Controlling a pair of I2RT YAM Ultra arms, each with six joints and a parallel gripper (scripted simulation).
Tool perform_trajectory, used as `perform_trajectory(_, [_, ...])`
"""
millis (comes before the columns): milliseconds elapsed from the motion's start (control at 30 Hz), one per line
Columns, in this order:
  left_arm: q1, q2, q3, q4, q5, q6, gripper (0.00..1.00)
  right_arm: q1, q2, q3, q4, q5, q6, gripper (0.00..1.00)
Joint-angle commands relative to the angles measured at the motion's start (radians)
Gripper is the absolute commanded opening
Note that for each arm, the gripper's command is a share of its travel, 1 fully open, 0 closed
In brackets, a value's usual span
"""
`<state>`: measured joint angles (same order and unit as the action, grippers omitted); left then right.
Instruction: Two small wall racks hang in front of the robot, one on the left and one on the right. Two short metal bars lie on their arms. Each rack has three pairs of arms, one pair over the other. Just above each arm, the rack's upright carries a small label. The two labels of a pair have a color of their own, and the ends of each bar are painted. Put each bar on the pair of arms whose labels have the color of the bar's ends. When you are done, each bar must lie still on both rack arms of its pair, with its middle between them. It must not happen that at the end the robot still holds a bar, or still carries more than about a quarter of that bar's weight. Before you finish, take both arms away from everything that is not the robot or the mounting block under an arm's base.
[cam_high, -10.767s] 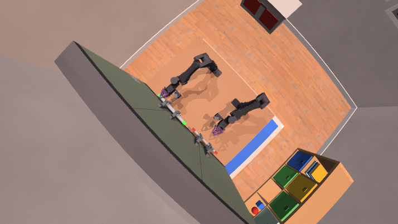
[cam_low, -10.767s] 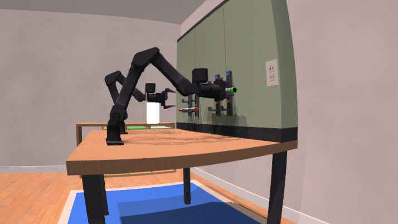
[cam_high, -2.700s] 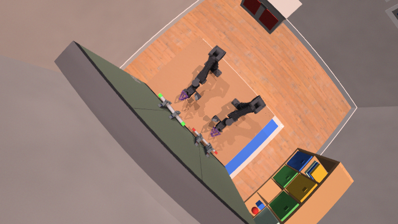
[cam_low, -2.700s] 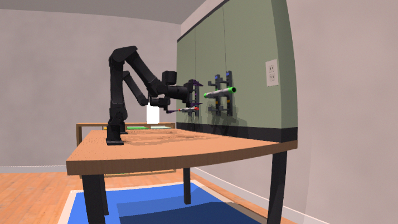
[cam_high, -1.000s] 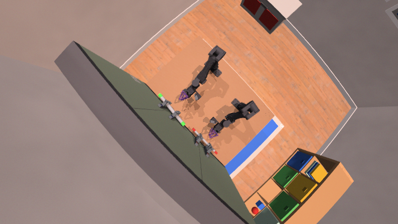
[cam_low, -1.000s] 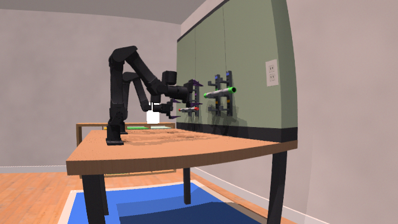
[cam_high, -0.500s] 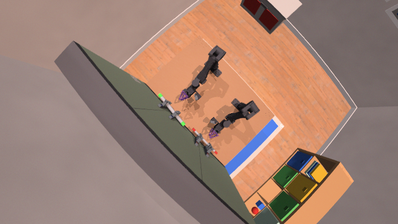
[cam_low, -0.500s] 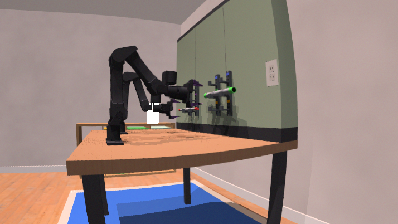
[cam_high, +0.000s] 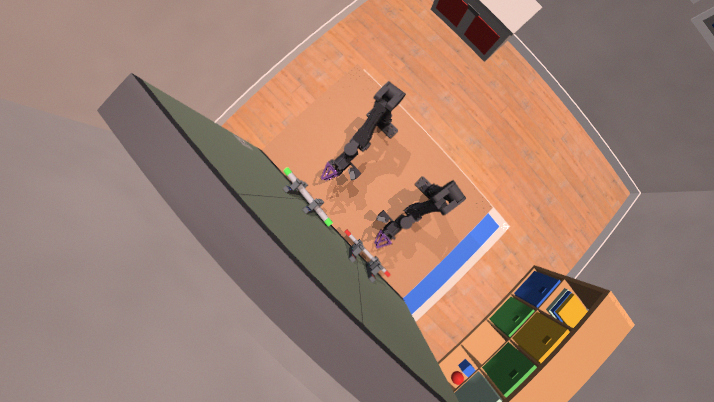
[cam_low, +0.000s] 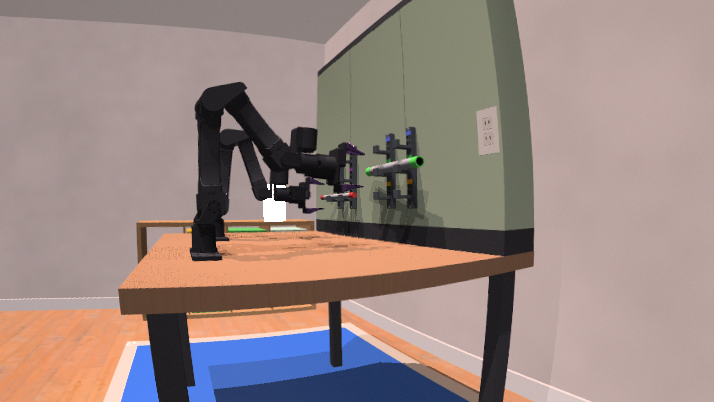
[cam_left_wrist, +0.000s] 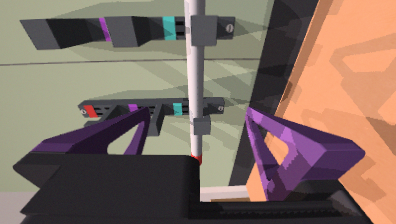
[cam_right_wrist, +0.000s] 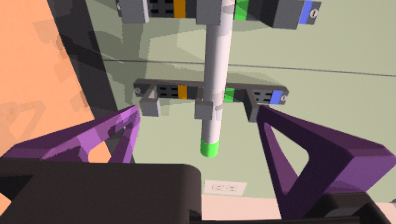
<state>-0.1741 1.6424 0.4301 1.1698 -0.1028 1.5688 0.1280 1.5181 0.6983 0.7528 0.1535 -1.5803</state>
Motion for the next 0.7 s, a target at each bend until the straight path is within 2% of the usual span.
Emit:
perform_trajectory(0, [0.01, 0.015, 0.027, 0.031, 0.004, 0.0, 1.0, 0.006, -0.037, 0.0, 0.001, 0.007, 0.013, 1.0])
perform_trajectory(667, [0.01, 0.011, 0.037, 0.017, 0.004, 0.0, 1.0, 0.006, -0.037, 0.0, 0.0, 0.007, 0.013, 1.0])
